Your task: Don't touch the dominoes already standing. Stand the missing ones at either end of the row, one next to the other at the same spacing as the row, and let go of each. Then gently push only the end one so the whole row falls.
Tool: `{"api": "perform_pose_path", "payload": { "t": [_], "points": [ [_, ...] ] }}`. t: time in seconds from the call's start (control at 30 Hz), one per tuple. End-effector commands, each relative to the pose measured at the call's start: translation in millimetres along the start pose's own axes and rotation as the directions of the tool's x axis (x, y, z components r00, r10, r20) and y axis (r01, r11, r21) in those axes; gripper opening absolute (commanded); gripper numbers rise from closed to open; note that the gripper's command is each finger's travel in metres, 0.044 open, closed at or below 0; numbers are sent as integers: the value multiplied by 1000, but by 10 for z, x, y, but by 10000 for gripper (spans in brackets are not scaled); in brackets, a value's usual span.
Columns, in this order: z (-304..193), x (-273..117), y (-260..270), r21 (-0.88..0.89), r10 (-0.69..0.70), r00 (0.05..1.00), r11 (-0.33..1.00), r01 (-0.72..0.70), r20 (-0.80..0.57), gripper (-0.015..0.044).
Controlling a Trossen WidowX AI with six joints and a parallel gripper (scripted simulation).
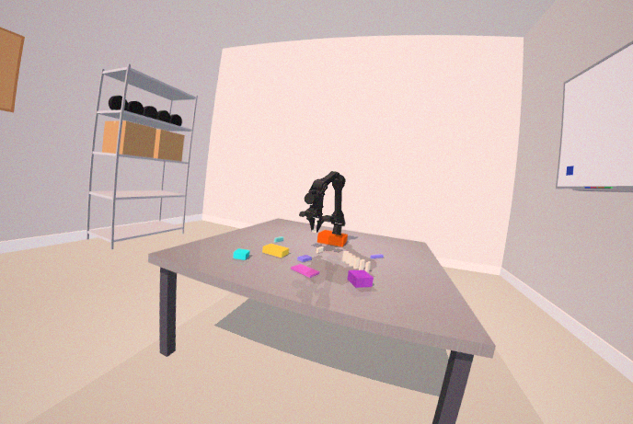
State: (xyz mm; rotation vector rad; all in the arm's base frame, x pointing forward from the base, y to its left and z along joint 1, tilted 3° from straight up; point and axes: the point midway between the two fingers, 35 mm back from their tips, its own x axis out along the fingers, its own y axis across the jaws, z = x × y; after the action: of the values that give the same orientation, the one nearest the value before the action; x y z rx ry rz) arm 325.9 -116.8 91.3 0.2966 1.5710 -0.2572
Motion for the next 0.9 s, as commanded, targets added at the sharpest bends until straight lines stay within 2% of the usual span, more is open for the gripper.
{"api": "perform_pose_path", "payload": {
  "t": [0.0, 0.13, 0.23, 0.57, 0.87],
  "points": [
    [-233, -33, -601, -154, -11, 1000, 988, 10, -1, 107],
    [-521, -28, -1053, -317, -14, 1000, 948, 12, -4, 107],
    [-643, -23, -1201, -376, -15, 1000, 927, 12, -6, 107],
    [-624, 2, -1211, -369, -9, 1000, 929, 12, 7, 107],
    [-360, 294, -1327, -273, 59, 980, 962, -5, 188, 107]
  ]
}}
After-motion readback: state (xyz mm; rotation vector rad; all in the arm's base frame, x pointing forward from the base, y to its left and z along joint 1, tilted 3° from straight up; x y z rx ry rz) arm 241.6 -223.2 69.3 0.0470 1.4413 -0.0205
